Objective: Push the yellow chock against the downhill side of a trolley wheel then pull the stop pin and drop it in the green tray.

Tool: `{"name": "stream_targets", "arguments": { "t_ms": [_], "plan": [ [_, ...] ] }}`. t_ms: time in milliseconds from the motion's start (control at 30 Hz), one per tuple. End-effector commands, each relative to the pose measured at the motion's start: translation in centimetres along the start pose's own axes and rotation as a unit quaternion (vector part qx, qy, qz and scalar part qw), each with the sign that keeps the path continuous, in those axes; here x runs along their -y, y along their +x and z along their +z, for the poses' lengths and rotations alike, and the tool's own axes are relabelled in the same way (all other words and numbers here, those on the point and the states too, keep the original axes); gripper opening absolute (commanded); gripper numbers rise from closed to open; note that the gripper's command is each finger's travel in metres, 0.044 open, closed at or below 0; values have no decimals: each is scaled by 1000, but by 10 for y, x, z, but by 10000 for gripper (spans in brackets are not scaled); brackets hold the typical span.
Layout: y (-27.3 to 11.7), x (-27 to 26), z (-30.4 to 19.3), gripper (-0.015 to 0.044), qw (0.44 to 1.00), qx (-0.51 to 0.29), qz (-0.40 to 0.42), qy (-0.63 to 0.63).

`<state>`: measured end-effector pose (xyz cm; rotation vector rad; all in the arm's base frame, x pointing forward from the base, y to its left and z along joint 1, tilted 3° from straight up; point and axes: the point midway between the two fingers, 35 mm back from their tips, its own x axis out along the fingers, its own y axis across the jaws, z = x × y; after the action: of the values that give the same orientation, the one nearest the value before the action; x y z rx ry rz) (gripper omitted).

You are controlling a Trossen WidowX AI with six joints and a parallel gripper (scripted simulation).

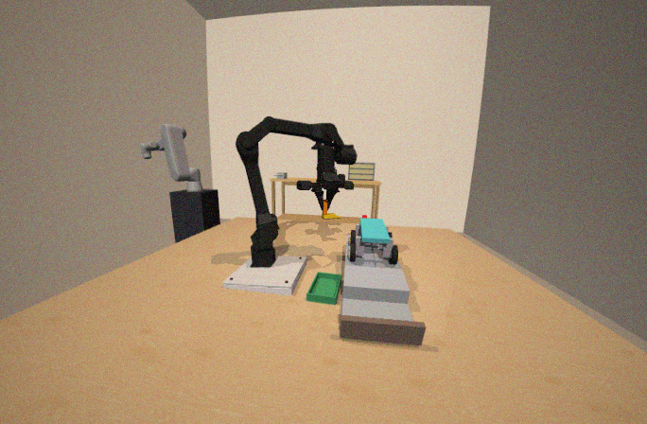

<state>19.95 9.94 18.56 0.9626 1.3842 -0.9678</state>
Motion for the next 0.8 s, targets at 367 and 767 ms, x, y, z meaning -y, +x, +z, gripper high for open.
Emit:
{"name": "stream_targets", "arguments": {
  "t_ms": [367, 767],
  "plan": [
    [0, 0, -1, 0, 967, -2, -1, -254],
    [0, 0, -1, 0, 897, -2, -1, -442]
  ]
}}
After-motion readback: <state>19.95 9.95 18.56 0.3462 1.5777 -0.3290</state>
